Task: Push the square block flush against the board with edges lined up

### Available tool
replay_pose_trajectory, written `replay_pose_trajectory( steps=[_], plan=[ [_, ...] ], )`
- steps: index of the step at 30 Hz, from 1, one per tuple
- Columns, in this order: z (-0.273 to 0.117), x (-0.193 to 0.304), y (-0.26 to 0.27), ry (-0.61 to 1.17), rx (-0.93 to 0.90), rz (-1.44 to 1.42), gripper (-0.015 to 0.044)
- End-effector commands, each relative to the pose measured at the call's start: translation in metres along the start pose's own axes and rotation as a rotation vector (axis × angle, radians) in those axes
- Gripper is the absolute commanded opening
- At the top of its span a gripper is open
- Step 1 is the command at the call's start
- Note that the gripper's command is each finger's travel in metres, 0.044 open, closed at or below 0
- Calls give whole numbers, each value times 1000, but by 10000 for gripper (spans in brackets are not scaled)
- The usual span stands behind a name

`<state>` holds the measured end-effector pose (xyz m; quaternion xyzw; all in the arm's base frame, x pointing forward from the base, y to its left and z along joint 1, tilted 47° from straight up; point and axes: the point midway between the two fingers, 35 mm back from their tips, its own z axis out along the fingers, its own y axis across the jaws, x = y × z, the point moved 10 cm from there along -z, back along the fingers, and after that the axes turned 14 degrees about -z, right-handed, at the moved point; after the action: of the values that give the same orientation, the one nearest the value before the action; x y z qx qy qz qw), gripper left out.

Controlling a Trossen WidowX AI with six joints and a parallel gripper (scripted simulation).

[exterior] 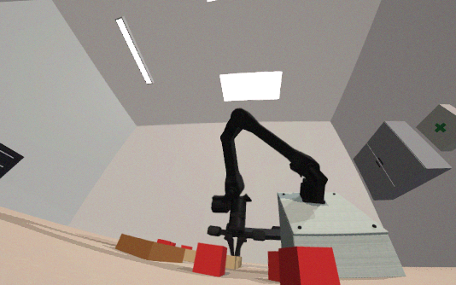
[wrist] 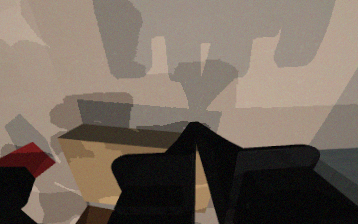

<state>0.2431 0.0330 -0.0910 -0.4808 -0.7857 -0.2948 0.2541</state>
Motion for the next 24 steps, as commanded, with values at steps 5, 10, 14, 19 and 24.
replay_pose_trajectory(
  steps=[5, 10, 14, 19, 24],
  plan=[
    [2, 10, 3, 11, 3, 0, 0],
    [2, 14, 5, 11, 3, 0, 0],
    [2, 17, 7, 11, 4, 0, 0],
    [2, 21, 10, 11, 4, 0, 0],
    [2, 26, 12, 11, 4, 0, 0]
  ],
)
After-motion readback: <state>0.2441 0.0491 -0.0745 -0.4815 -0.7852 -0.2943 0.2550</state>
